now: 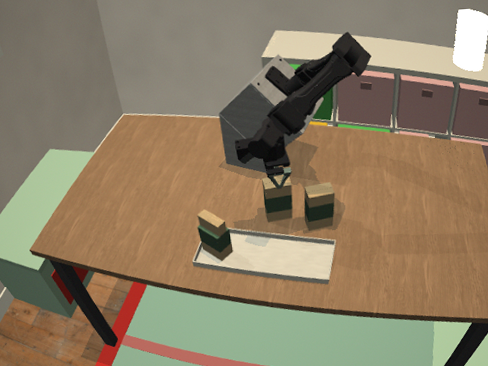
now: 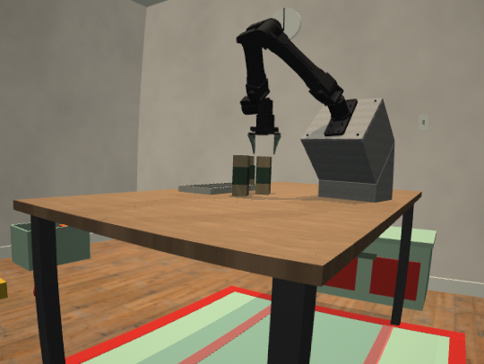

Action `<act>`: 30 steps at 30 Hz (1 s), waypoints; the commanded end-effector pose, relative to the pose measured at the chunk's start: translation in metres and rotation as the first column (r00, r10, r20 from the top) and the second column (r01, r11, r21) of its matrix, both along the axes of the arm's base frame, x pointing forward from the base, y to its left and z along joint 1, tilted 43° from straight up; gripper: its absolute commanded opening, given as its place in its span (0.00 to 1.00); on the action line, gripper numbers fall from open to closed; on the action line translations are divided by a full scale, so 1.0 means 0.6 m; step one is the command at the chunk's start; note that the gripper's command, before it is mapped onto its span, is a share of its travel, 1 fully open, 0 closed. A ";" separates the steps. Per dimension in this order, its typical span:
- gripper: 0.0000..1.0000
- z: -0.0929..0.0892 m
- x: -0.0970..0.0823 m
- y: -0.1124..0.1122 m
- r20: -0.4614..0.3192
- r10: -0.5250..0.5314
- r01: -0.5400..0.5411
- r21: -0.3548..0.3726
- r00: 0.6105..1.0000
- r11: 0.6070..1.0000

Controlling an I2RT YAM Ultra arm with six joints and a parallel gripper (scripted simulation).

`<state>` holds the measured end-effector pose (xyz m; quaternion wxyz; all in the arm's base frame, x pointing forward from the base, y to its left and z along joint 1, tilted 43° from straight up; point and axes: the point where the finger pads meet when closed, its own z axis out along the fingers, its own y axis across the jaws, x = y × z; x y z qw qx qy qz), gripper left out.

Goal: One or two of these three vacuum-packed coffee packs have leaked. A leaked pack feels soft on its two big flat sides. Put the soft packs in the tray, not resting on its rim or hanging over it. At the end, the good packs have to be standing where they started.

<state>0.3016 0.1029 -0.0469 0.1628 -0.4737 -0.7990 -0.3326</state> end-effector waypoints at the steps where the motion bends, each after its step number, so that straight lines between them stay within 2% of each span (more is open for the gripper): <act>1: 0.77 0.013 0.024 -0.017 0.034 -0.025 0.025 -0.010 0.999 1.000; 12: 0.77 0.005 0.027 -0.016 0.037 -0.030 0.030 -0.010 0.999 0.999; 18: 0.77 -0.021 -0.008 0.006 -0.019 -0.010 0.010 -0.007 1.000 1.000; 23: 0.77 -0.029 -0.006 0.011 -0.019 -0.014 0.014 -0.008 1.000 1.000; 24: 0.77 -0.005 0.033 0.004 0.056 -0.030 0.031 -0.010 0.998 0.999; 25: 0.77 -0.025 0.017 0.009 0.016 -0.027 0.027 -0.009 1.000 1.000; 27: 0.77 -0.041 -0.005 0.024 -0.018 -0.010 0.010 -0.009 1.000 1.000; 30: 0.77 -0.050 -0.006 0.032 -0.019 -0.010 0.010 -0.009 1.000 1.000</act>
